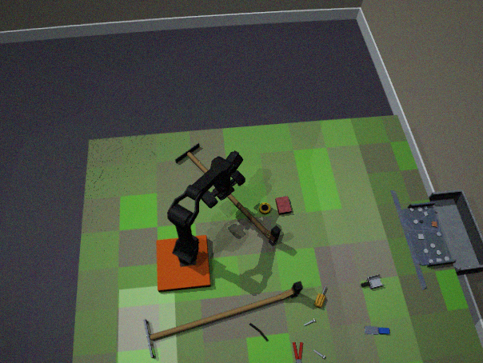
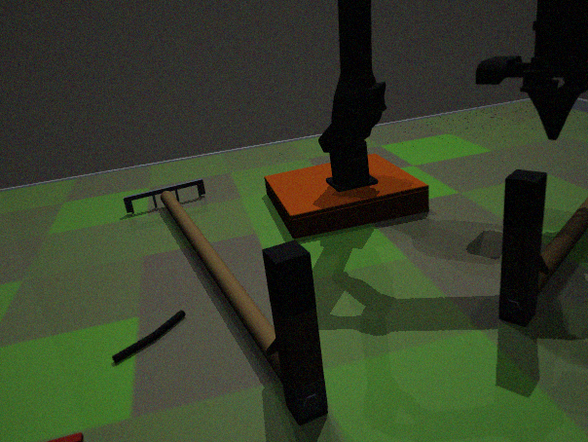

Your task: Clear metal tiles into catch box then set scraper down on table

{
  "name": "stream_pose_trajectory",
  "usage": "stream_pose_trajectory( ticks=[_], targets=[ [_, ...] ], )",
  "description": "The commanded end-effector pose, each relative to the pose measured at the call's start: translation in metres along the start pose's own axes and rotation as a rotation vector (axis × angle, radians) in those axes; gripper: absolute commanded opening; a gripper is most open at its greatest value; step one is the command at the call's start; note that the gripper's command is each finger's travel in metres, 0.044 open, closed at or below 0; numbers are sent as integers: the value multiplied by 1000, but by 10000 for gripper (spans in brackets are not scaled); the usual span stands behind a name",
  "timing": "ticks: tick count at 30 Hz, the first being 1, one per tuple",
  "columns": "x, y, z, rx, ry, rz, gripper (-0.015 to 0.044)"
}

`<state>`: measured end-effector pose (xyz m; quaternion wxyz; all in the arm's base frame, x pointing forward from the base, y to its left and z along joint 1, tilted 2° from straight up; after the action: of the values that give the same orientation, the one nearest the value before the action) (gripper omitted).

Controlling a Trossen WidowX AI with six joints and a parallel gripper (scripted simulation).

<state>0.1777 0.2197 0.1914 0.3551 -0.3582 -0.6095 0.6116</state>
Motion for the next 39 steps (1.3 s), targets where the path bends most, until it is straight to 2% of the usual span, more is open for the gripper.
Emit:
stream_pose_trajectory(
  ticks=[1,39],
  targets=[
    [0,10,0,1,-6,-3,0],
    [-3,96,9,2,-6,-2,0]
  ],
)
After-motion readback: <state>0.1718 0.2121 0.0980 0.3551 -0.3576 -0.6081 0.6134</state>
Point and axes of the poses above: the point midway between the two fingers, 35 mm back from their tips, its own y axis out along the fingers, its own z axis across the jaws, x = y × z, the point moved 9 cm from there along -y, back along the fingers, and after that the axes turned 4 degrees about y, right-handed, at the moved point
